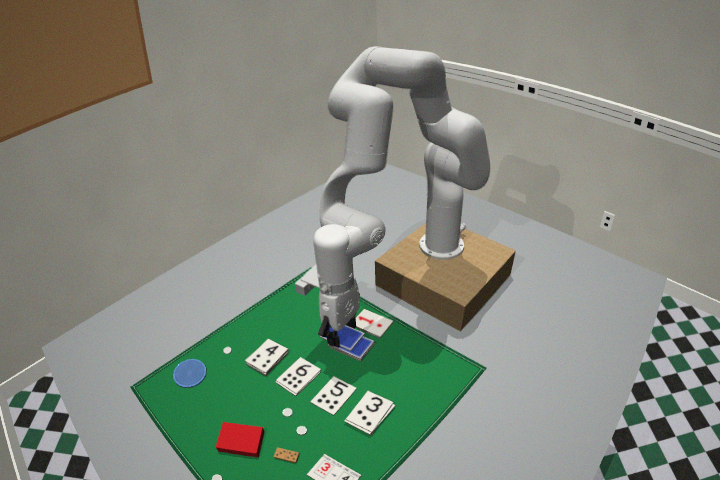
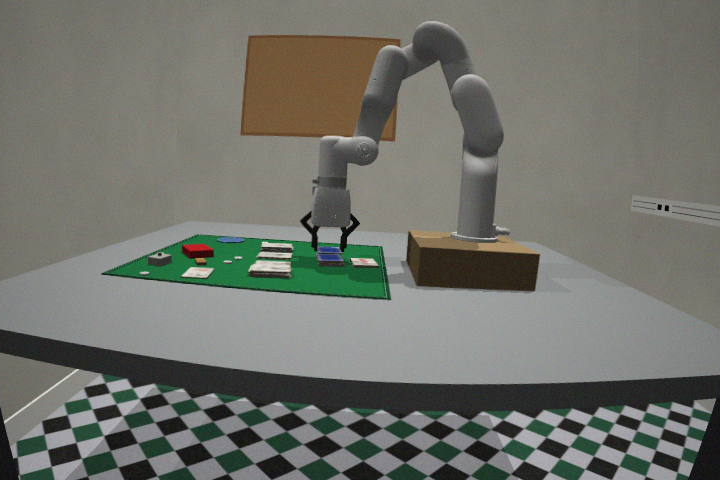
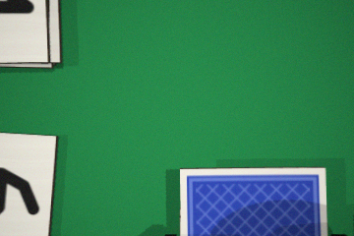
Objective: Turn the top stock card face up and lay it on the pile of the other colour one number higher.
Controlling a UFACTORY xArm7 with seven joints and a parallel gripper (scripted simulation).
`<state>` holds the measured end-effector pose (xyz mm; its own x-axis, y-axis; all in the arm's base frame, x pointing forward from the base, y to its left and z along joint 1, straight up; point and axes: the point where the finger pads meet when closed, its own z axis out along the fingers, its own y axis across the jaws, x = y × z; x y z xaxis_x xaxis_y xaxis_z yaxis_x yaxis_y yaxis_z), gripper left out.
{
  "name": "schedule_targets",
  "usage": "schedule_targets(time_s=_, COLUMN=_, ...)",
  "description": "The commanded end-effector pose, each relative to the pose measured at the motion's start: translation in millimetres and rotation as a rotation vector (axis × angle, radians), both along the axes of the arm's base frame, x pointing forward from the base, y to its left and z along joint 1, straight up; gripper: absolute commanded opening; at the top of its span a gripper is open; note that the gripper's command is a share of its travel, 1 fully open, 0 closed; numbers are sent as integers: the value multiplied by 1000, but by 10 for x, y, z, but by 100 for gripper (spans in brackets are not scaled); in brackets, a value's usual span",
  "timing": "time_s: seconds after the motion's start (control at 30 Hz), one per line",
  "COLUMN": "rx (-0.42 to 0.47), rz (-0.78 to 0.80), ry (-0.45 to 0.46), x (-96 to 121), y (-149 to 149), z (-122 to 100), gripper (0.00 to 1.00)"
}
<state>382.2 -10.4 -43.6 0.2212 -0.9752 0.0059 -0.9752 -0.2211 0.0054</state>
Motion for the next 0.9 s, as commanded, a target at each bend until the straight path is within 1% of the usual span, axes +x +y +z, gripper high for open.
schedule_targets(time_s=0.0, rx=0, rz=0, ry=-4, x=15, y=-1, z=8, gripper=74)
schedule_targets(time_s=0.33, rx=0, rz=0, ry=-4, x=15, y=-3, z=-47, gripper=74)
schedule_targets(time_s=0.87, rx=0, rz=0, ry=-4, x=15, y=-3, z=-49, gripper=74)
